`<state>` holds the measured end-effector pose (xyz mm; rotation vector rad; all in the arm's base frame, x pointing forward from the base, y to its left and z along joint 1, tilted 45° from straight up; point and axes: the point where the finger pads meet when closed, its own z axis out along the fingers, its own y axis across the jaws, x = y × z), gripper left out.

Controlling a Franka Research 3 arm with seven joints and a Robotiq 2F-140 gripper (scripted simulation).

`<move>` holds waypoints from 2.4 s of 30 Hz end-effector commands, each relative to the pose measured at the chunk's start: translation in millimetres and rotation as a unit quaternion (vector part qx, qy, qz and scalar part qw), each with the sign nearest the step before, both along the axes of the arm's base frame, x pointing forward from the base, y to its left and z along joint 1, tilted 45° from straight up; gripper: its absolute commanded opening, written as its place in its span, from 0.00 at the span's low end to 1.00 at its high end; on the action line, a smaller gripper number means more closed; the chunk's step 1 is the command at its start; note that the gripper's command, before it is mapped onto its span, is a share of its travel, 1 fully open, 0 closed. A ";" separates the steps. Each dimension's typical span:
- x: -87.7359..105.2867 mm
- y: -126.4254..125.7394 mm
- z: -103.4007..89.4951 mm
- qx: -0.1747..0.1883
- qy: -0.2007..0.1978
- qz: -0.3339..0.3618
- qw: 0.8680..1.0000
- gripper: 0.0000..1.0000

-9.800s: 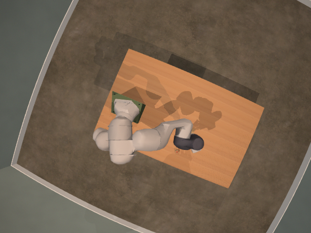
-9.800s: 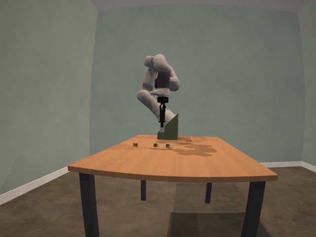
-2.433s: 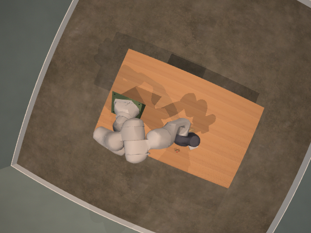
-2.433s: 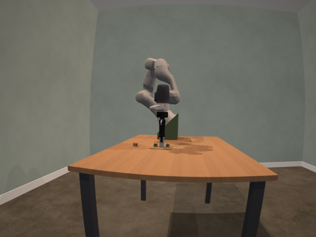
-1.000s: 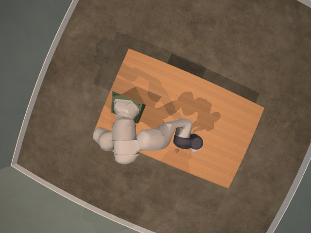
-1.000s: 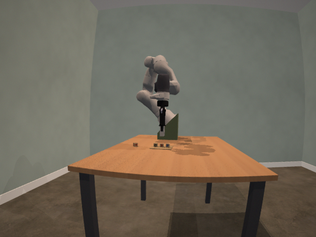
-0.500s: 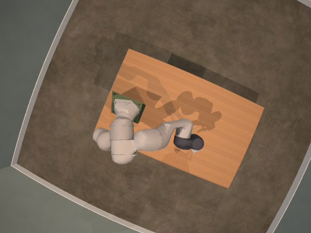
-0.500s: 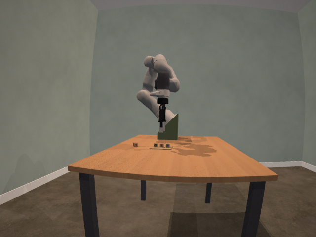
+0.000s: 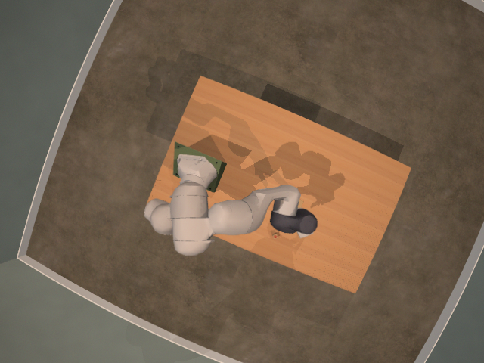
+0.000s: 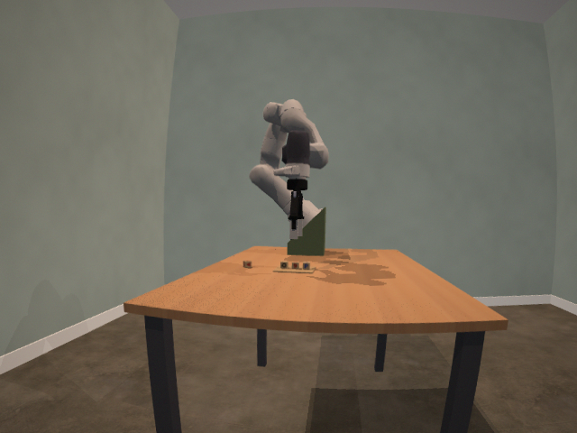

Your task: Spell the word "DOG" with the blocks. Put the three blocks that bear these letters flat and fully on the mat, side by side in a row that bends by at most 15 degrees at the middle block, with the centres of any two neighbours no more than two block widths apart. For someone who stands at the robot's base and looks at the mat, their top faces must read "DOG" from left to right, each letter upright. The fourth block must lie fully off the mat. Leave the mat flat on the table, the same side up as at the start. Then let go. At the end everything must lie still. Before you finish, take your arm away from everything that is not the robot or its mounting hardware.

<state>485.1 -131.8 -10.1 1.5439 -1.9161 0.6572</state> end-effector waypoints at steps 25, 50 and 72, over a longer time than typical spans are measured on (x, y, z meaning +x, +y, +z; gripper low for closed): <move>8.6 46.4 47.8 -0.001 -0.001 -0.003 1.000 1.00; 9.1 49.3 50.8 -0.001 -0.001 -0.003 1.000 1.00; 9.1 49.3 50.8 -0.001 -0.001 -0.003 1.000 1.00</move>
